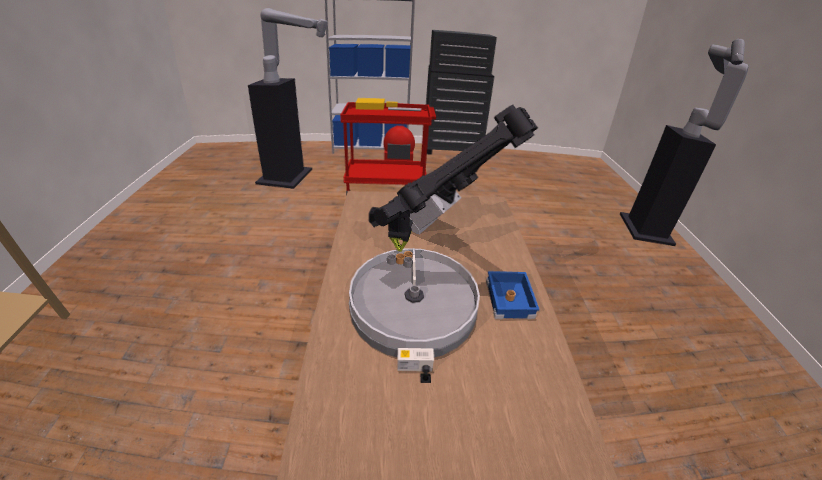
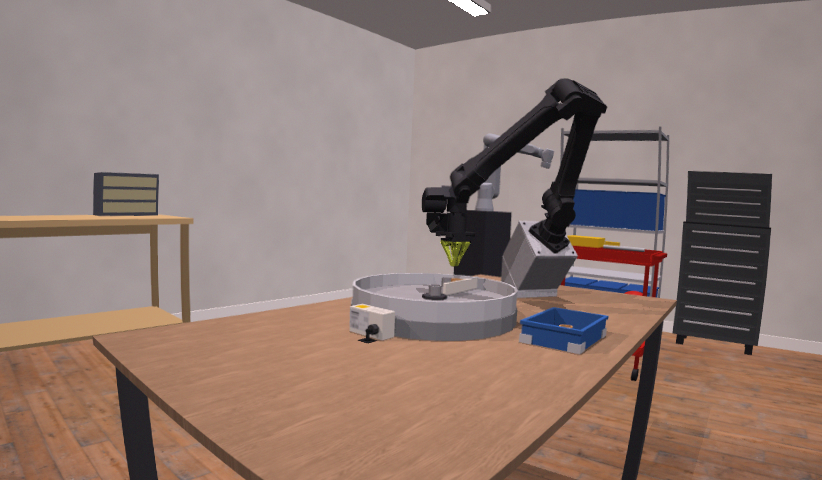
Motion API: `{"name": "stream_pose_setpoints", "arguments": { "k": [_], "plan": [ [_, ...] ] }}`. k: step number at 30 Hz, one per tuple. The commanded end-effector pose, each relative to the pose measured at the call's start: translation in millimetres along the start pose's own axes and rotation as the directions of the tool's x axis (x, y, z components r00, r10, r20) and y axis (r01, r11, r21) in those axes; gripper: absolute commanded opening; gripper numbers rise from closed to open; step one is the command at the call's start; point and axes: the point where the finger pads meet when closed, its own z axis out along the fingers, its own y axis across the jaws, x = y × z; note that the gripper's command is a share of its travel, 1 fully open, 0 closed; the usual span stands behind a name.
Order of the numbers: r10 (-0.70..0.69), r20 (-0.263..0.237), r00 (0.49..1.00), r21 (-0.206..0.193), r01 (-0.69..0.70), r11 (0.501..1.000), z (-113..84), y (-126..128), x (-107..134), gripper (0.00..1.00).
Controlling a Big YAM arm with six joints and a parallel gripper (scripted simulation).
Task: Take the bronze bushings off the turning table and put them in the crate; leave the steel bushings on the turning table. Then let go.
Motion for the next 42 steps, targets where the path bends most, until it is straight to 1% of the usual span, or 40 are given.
{"name": "stream_pose_setpoints", "arguments": {
  "k": [1, 22, 31, 42],
  "plan": [
    [-0.024, 0.017, 1.0, -0.031, 0.024, 0.999, -8.4, 12.5, -4.4, 0.12],
    [-0.023, 0.017, 1.0, -0.031, 0.024, 0.999, -8.4, 12.4, -4.4, 0.12],
    [-0.011, 0.016, 1.0, -0.029, 0.012, 0.999, -8.0, 4.2, -5.5, 0.12],
    [-0.01, 0.016, 1.0, -0.029, 0.011, 1.0, -8.0, 4.1, -5.5, 0.12]
  ]
}}
